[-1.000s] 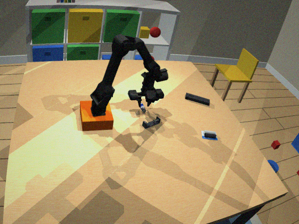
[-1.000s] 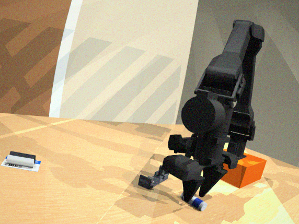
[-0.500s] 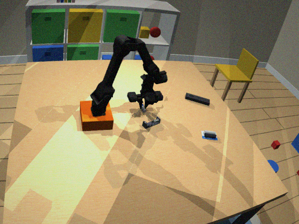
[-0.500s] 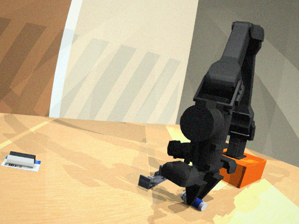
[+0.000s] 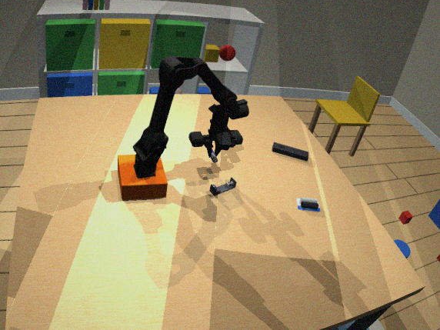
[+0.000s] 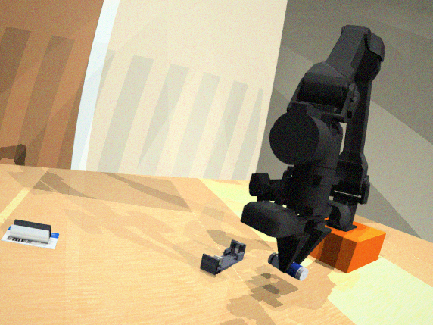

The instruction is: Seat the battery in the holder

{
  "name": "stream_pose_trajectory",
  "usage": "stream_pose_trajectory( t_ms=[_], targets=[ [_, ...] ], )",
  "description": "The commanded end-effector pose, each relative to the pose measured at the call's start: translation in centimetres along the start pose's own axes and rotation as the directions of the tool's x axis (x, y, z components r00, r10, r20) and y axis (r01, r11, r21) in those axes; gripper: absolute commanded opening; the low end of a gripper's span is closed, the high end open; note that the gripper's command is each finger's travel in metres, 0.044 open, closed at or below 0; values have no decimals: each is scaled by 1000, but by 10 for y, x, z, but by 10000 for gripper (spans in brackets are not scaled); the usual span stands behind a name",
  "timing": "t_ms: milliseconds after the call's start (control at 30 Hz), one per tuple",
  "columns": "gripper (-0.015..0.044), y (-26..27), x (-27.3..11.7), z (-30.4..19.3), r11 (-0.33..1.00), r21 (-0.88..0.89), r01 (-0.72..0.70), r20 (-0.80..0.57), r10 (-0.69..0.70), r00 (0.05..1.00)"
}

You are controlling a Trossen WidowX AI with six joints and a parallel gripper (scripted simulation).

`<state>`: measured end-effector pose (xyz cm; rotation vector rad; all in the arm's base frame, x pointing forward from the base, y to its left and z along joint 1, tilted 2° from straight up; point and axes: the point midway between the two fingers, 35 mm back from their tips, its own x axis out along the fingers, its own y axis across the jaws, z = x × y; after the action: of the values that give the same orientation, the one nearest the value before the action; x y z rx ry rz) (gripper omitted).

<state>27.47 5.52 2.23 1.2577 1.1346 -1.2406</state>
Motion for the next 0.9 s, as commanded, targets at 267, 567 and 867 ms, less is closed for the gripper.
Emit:
stream_pose_trajectory(
  t_ms=[267, 567, 867],
  targets=[
    [59, 9, -17, 50, 882, 471, 0, 8, -4, 1000],
    [59, 8, -31, 112, 464, 886, -8, 12, -6, 1000],
    [59, 6, -35, 127, 316, 949, -10, 13, -7, 1000]
  ],
)
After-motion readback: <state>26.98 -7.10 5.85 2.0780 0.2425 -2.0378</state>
